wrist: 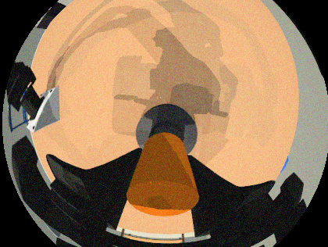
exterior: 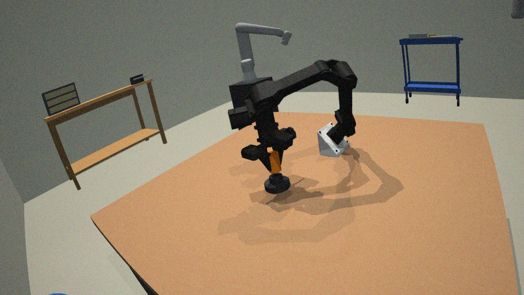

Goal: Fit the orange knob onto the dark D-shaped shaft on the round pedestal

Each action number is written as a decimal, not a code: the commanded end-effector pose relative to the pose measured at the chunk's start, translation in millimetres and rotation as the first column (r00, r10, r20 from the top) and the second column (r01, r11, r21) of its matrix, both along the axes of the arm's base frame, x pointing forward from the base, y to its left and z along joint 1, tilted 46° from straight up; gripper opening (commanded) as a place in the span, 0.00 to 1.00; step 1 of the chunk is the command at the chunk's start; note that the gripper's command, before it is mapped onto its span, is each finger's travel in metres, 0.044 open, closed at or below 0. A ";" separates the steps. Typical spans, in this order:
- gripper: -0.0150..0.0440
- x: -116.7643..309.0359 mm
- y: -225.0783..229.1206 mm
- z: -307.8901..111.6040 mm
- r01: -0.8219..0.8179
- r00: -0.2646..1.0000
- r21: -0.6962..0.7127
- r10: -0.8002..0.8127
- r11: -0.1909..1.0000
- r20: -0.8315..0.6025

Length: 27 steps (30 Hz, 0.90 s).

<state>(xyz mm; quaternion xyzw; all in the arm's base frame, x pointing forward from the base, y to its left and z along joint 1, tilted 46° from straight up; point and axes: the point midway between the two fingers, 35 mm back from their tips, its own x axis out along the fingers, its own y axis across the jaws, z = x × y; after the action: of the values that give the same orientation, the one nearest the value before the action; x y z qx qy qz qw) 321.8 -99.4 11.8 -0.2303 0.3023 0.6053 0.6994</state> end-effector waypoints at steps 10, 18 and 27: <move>0.25 5.8 -4.5 -0.6 -0.121 0.984 -0.028 0.123 0.992 0.130; 0.25 5.9 -1.4 -2.9 -0.121 0.984 -0.028 0.123 0.992 0.130; 0.25 4.6 -0.4 -2.8 -0.121 0.984 -0.028 0.123 0.992 0.130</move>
<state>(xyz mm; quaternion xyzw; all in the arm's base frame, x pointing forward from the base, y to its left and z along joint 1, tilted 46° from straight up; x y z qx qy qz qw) 326.0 -100.6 9.0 -0.2916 0.2504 0.6278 0.6769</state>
